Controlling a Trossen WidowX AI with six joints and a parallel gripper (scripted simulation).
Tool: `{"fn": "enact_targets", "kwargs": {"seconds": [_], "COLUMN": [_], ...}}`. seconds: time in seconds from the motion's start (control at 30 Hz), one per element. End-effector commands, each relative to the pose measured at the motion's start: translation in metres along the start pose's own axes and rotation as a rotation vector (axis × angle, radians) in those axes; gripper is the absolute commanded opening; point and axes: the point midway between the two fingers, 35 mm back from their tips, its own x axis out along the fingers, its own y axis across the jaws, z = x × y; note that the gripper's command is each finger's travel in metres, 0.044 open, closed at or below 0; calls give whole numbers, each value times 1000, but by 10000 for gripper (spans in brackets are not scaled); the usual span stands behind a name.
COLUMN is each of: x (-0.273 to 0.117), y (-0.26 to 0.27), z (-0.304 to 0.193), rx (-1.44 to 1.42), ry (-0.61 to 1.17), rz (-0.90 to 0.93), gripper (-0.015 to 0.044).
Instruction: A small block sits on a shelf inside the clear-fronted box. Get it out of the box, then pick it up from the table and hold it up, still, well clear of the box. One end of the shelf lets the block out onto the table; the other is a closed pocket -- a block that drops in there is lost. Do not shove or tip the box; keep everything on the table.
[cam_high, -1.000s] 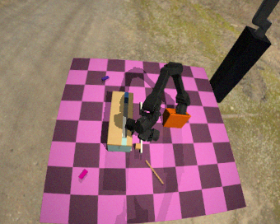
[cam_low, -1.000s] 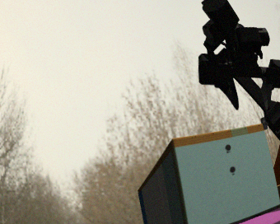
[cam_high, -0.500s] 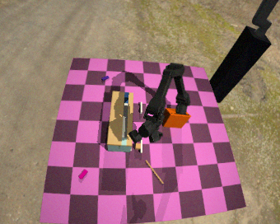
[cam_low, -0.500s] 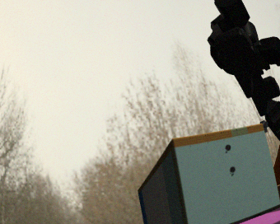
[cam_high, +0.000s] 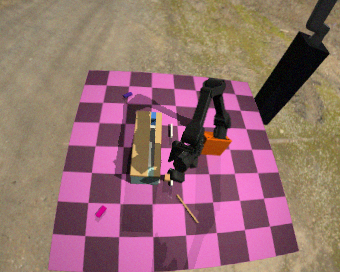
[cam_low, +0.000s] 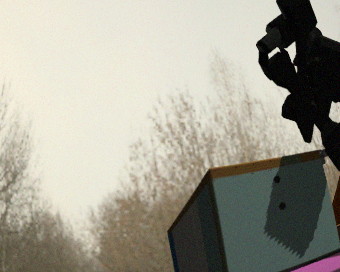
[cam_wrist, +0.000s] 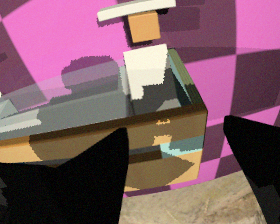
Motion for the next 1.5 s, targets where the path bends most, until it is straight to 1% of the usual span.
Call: {"fn": "enact_targets", "kwargs": {"seconds": [0.0,0.17,0.23,0.33,0.4,0.63,1.47], "x": [3,6,26,72,88,93,130], "y": [2,2,1,4,8,8,10], "z": [3,4,11,30,39,41,56], "rx": [-83,-83,-83,-84,-84,-84,-84], "ry": [6,6,6,7,7,7,8], "rz": [17,17,16,18,20,21,22], "gripper": [285,285,285,285,285,285,285]}}
